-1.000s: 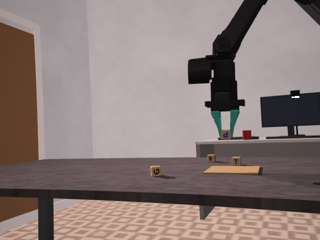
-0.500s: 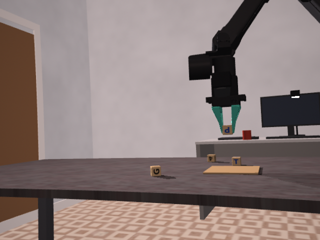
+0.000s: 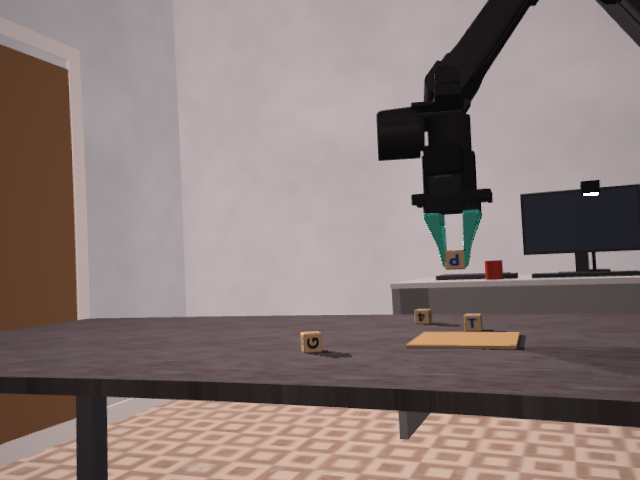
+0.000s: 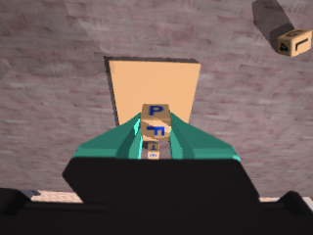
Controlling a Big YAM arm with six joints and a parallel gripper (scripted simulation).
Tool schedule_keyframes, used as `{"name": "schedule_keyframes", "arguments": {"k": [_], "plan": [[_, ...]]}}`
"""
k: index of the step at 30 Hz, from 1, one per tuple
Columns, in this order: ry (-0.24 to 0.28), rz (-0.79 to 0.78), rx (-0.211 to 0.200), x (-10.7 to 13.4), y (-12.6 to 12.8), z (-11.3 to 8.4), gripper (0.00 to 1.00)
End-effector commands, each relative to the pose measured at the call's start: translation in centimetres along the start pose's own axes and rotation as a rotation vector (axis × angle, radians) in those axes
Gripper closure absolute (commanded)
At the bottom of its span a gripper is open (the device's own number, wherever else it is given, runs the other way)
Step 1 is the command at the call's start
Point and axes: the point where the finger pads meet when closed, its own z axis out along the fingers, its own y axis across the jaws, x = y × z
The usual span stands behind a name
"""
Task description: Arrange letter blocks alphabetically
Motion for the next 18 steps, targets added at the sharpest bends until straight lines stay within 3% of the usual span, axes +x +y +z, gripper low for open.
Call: {"name": "schedule_keyframes", "arguments": {"k": [1, 6, 18], "plan": [[-0.006, 0.008, 0.016, -0.6, -1.4, -0.3, 0.8], [-0.007, 0.016, 0.018, -0.5, -1.5, -0.2, 0.8], [-0.001, 0.008, -0.007, 0.0, 0.2, 3.0, 0.8]]}}
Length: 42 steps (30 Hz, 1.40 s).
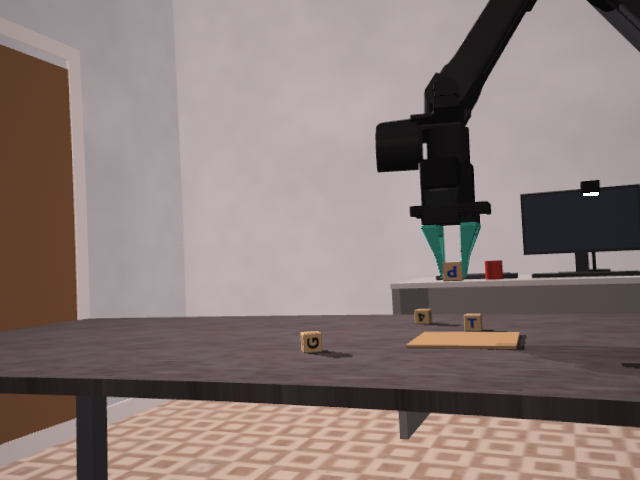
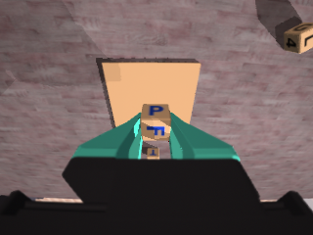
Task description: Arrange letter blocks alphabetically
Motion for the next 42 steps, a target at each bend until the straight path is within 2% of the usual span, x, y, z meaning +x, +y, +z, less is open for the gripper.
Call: {"name": "schedule_keyframes", "arguments": {"k": [1, 13, 15, 16, 18, 22, 25, 42], "plan": [[0.002, -0.018, -0.013, -0.2, 0.6, 1.9, 0.8], [0.001, -0.011, -0.002, -0.2, 0.1, 7.2, 0.8], [0.001, -0.011, -0.002, -0.2, 0.1, 7.2, 0.8], [-0.001, -0.028, 0.011, -0.9, -0.1, 7.0, 0.8], [0.0, -0.008, 0.002, -0.2, -0.2, 7.9, 0.8], [0.0, -0.008, 0.002, -0.2, -0.2, 8.4, 0.8], [-0.002, -0.027, 0.015, -0.9, -0.4, 7.9, 0.8], [-0.002, -0.021, 0.009, -0.8, -0.2, 8.0, 0.8]]}}
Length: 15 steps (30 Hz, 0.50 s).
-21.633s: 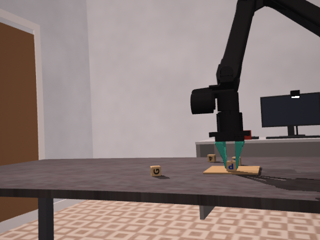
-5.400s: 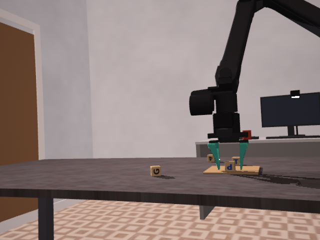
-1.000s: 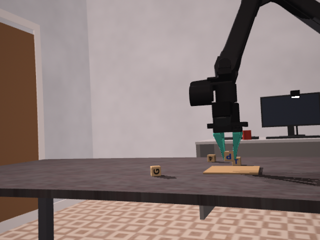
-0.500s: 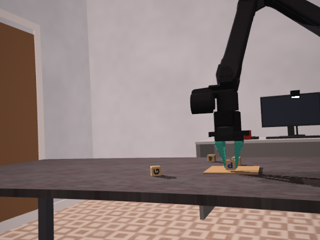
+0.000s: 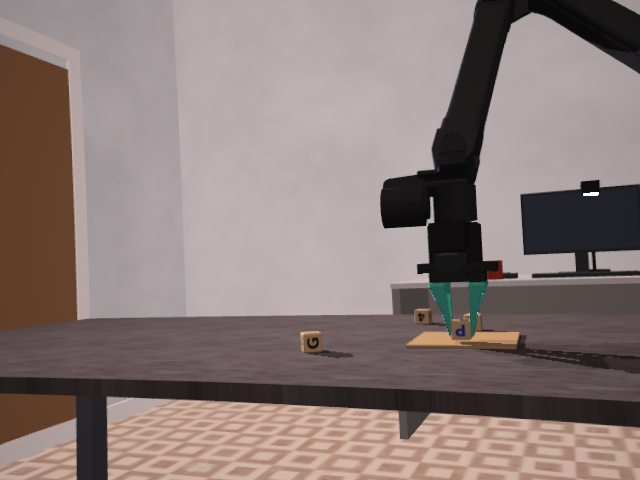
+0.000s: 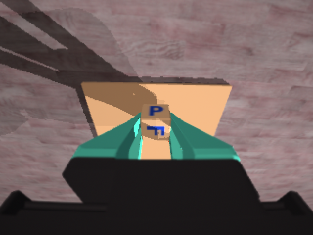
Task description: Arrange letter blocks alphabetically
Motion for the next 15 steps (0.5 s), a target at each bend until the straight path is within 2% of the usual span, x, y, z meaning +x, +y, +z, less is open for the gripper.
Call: {"name": "schedule_keyframes", "arguments": {"k": [1, 15], "plan": [[-0.004, -0.008, 0.015, -0.64, -0.92, 0.2, 0.8], [-0.004, 0.001, 0.011, -0.27, -0.9, 0.59, 0.8]]}}
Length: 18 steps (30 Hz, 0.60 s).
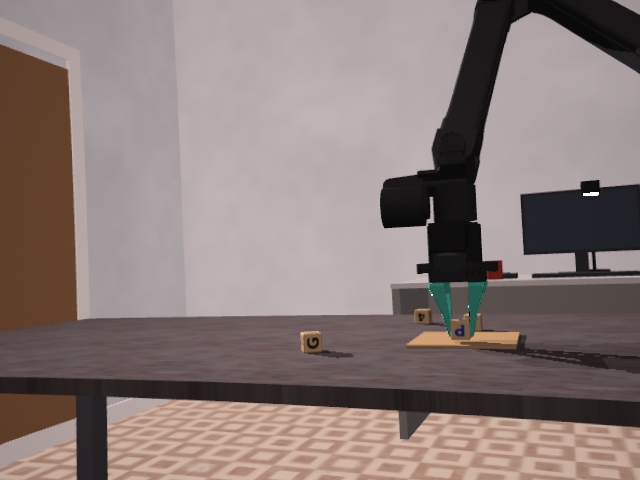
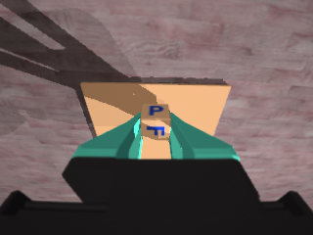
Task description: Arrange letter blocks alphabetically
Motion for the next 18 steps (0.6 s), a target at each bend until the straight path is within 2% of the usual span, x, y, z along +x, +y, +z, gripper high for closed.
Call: {"name": "schedule_keyframes", "arguments": {"k": [1, 18], "plan": [[-0.003, 0.004, 0.007, -0.18, -0.82, 0.67, 0.8], [-0.004, 0.002, 0.005, -0.26, -0.73, 0.84, 0.8]]}}
